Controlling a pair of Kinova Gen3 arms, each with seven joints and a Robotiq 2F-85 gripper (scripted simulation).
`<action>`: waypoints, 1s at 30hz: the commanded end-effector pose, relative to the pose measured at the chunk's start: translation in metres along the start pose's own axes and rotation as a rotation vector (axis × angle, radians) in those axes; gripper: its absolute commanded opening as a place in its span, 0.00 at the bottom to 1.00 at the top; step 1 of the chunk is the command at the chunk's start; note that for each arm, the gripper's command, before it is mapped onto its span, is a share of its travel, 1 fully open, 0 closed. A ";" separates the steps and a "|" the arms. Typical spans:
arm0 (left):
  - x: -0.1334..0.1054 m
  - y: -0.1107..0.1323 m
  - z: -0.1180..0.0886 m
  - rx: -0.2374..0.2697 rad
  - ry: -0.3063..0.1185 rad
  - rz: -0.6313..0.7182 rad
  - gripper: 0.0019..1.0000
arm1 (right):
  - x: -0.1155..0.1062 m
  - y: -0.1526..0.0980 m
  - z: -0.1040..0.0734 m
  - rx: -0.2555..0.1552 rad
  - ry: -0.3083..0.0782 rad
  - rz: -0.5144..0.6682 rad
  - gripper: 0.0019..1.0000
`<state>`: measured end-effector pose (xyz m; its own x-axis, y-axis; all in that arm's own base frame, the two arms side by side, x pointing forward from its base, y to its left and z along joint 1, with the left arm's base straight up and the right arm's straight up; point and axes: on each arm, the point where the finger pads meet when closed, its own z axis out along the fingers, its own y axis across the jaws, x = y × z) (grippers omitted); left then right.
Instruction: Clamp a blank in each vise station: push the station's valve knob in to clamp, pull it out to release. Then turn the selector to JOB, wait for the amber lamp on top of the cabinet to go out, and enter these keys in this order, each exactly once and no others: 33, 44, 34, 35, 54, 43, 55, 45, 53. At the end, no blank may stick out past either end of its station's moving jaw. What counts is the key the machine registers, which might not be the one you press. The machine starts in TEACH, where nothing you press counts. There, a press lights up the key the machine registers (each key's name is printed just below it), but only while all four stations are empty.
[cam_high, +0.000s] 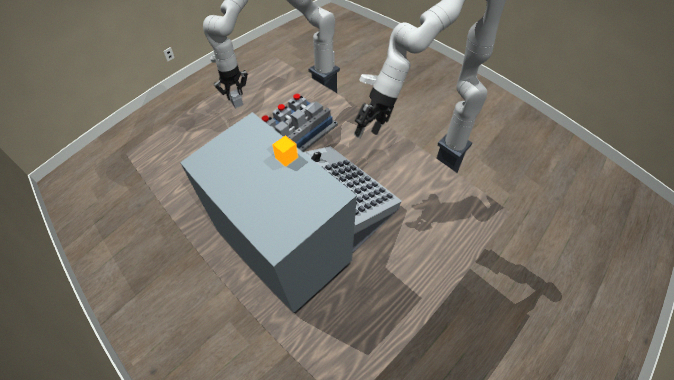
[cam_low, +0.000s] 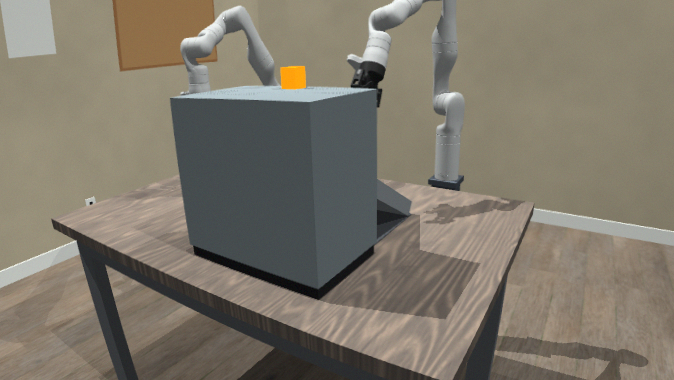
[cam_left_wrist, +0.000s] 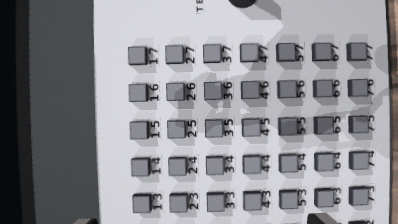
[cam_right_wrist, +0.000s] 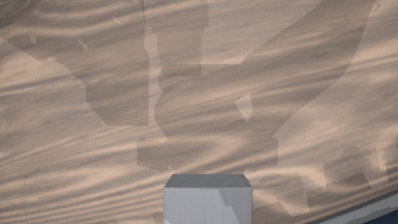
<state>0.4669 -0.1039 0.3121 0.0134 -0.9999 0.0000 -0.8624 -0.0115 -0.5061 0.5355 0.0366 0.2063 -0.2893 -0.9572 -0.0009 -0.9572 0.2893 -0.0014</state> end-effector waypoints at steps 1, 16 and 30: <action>0.000 -0.001 -0.001 0.002 0.001 0.000 1.00 | 0.000 0.000 -0.005 0.000 0.000 0.000 0.10; 0.000 -0.001 -0.001 0.002 0.001 0.000 1.00 | -0.002 -0.001 -0.005 0.000 0.001 -0.018 0.10; 0.000 -0.001 -0.001 0.002 0.001 0.000 1.00 | -0.012 -0.001 -0.005 0.000 0.003 -0.099 0.10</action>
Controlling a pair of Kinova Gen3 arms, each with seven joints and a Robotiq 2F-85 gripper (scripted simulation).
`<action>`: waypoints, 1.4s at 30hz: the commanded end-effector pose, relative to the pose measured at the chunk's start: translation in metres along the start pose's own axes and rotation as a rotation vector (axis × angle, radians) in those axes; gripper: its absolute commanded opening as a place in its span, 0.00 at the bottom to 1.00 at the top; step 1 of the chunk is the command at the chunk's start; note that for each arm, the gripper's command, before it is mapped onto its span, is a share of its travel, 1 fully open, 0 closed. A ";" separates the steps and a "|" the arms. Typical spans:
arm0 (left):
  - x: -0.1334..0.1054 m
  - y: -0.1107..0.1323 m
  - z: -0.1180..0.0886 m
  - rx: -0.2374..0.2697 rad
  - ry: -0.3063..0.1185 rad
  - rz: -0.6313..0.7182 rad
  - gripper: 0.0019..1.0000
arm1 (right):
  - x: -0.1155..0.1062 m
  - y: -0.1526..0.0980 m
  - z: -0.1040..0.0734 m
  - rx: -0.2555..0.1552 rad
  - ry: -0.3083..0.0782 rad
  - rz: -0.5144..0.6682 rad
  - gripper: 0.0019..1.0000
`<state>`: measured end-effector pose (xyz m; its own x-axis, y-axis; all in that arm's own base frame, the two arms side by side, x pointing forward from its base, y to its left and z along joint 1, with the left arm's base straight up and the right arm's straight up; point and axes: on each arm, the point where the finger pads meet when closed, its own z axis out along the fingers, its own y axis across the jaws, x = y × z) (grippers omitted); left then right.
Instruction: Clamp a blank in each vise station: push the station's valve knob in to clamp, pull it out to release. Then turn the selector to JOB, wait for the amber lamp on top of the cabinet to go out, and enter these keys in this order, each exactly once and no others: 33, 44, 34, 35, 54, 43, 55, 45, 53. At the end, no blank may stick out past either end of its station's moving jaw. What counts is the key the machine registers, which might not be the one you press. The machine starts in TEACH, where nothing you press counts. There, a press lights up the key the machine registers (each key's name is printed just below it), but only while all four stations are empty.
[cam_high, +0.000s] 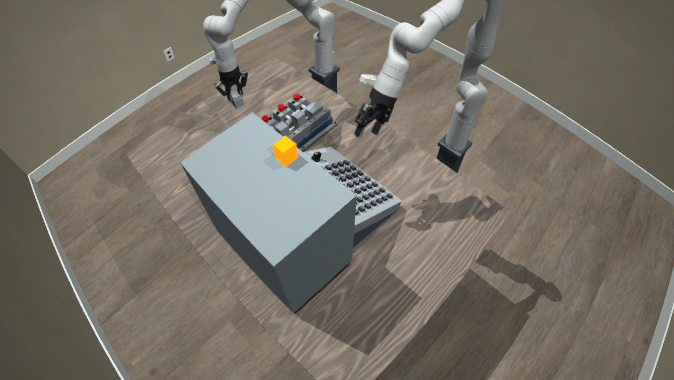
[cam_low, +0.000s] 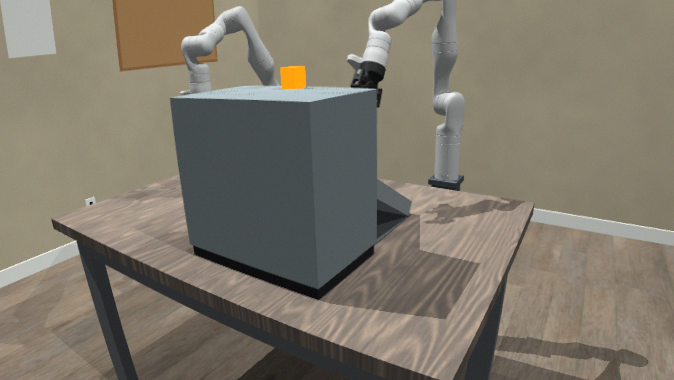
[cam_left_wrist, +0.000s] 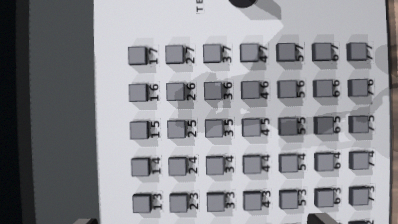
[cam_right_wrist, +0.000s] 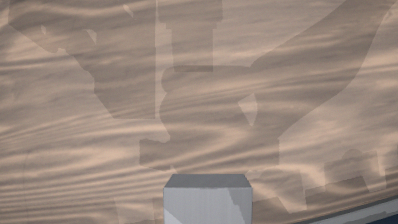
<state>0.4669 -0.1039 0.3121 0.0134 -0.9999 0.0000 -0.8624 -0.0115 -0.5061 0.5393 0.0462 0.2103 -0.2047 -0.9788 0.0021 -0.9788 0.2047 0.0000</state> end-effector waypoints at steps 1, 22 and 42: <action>0.000 -0.001 -0.001 0.002 0.001 0.000 1.00 | -0.003 -0.001 -0.001 0.002 0.000 -0.022 0.10; 0.000 -0.001 -0.001 0.002 0.001 0.000 1.00 | -0.038 -0.005 -0.002 0.003 0.006 -0.326 0.10; 0.000 -0.001 -0.001 0.002 0.001 0.000 1.00 | -0.088 -0.007 -0.003 0.004 0.010 -0.749 0.10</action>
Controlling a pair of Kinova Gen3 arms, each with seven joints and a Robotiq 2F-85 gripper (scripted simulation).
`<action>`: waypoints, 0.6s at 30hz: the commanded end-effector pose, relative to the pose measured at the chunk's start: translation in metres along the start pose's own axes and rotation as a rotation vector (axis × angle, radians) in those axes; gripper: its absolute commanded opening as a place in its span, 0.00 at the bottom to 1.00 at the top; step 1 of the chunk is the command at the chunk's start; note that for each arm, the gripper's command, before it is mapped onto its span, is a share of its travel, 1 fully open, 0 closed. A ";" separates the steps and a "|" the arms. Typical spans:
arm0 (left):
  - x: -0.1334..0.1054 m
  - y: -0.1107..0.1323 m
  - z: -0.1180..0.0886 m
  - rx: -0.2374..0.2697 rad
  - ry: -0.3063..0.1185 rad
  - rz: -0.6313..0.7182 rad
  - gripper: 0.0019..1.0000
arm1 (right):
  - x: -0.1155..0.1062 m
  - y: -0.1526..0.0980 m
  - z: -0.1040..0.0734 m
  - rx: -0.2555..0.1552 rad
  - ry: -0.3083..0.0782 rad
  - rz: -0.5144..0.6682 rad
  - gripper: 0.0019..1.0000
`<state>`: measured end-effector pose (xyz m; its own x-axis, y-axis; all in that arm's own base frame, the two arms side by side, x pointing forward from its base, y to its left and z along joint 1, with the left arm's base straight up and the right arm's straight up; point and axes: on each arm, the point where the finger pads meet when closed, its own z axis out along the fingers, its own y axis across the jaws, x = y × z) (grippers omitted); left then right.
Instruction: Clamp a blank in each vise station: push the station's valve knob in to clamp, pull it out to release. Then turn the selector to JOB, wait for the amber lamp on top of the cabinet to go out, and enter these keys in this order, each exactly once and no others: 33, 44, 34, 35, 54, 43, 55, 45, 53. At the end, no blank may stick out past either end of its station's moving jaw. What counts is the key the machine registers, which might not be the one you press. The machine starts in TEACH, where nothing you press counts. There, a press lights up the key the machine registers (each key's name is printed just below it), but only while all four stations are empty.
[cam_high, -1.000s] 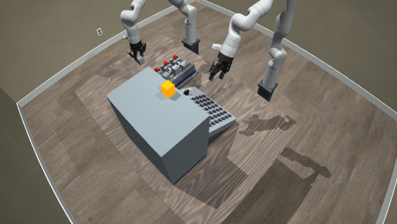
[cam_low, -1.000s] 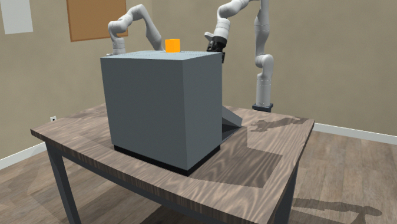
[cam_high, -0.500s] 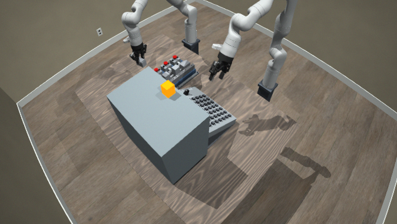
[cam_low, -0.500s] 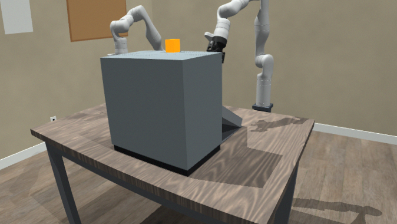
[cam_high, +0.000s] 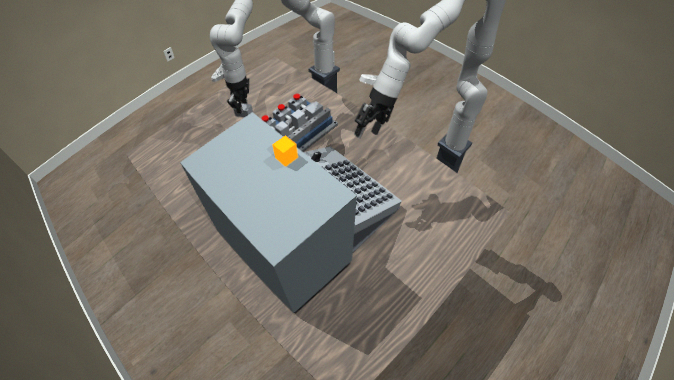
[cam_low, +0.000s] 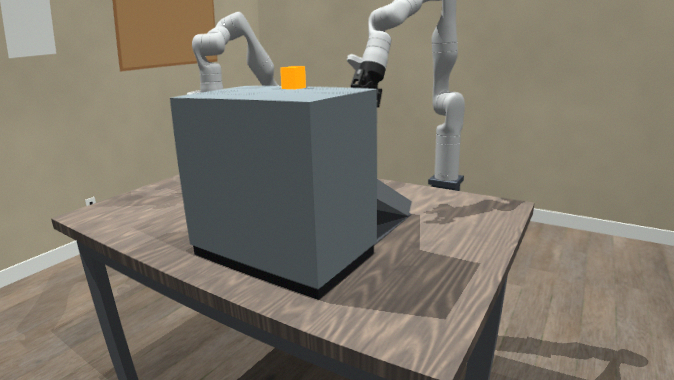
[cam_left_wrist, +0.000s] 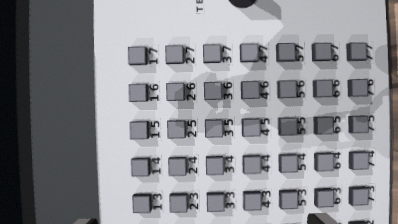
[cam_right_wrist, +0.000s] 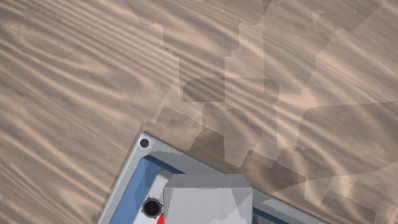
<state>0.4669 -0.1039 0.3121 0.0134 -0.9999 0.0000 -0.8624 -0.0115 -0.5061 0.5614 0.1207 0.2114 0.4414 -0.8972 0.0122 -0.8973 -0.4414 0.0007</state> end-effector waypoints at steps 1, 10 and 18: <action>0.000 -0.001 -0.001 0.002 0.001 0.000 1.00 | -0.010 -0.008 -0.001 0.000 0.000 -0.111 0.10; 0.000 -0.001 -0.001 0.002 0.001 0.000 1.00 | -0.027 -0.021 -0.002 0.001 0.000 -0.287 0.10; 0.000 -0.001 -0.001 0.002 0.001 0.000 1.00 | -0.045 -0.033 -0.002 0.003 0.000 -0.480 0.10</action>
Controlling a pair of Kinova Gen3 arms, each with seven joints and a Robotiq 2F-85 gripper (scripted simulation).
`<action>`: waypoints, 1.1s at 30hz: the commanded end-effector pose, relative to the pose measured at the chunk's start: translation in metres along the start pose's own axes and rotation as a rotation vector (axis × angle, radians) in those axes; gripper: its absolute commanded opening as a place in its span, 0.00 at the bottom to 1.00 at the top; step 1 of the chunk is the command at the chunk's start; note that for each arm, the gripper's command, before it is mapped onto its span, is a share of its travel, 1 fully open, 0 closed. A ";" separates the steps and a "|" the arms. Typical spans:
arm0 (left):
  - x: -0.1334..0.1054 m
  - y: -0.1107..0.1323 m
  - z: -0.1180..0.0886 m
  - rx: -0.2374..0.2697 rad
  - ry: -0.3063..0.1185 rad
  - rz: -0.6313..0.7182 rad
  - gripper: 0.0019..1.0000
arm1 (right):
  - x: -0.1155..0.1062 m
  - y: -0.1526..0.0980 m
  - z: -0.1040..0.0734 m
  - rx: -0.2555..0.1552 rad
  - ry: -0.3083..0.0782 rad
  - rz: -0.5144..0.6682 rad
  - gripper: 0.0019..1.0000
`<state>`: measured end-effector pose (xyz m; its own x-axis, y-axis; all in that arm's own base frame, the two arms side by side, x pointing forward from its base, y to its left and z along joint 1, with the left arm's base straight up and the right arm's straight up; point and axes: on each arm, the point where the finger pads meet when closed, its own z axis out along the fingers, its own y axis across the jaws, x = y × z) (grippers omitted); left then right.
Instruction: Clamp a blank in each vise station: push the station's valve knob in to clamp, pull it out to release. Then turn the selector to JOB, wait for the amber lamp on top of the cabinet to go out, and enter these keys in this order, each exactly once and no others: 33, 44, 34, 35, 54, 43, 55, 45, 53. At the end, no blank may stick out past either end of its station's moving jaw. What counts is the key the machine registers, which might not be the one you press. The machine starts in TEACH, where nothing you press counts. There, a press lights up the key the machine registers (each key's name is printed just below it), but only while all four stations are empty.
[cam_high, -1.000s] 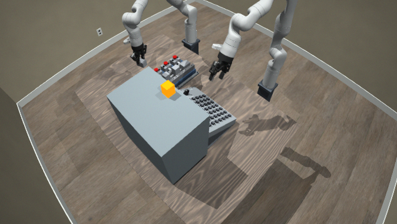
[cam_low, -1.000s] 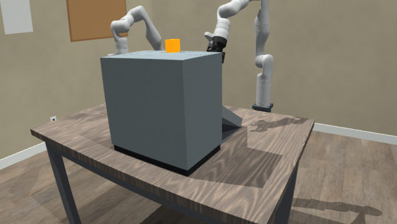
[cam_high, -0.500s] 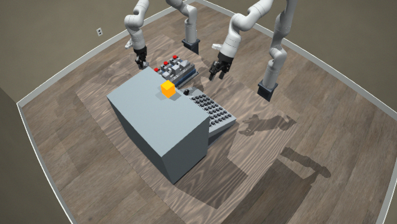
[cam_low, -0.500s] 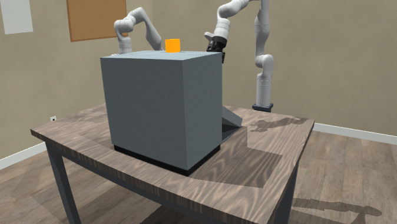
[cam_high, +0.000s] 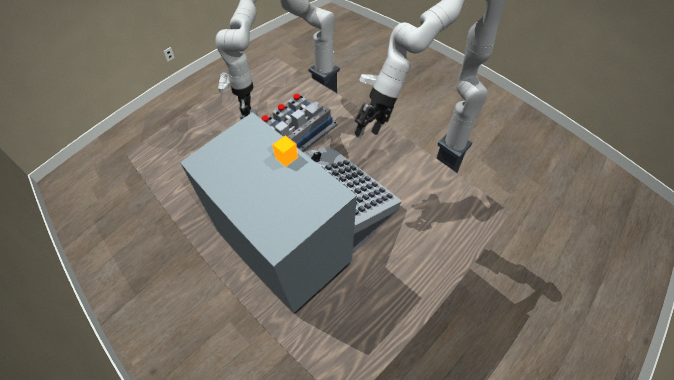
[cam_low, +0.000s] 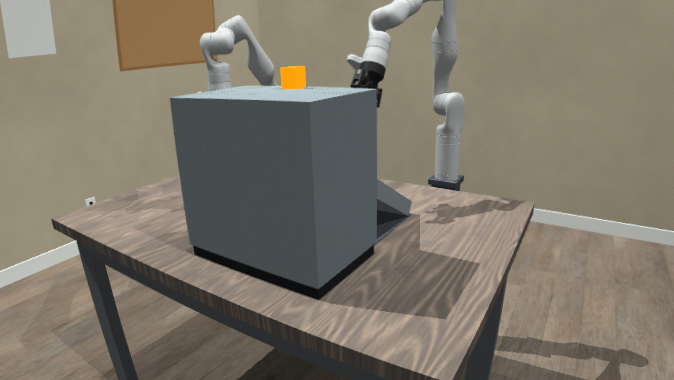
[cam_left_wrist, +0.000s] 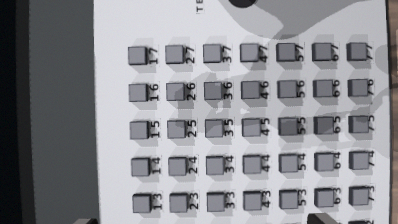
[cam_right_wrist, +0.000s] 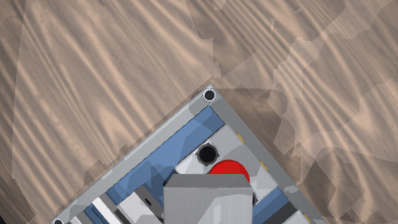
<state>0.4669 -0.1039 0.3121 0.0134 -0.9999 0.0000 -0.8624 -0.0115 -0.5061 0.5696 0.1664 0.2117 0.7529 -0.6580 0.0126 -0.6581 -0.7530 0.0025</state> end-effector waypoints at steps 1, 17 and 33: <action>0.000 -0.001 -0.001 0.002 0.001 0.000 1.00 | -0.007 -0.011 -0.001 0.000 -0.002 -0.108 0.10; 0.000 -0.001 -0.001 0.002 0.001 0.000 1.00 | -0.026 -0.037 -0.001 0.003 -0.004 -0.393 0.10; 0.000 -0.001 -0.001 0.002 0.001 0.000 1.00 | -0.040 -0.054 -0.001 0.006 -0.007 -0.588 0.10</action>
<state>0.4669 -0.1039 0.3121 0.0134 -0.9999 0.0000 -0.8624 -0.0115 -0.5061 0.5746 0.2297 0.2106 0.9863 -0.1652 0.0039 -0.1652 -0.9863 0.0021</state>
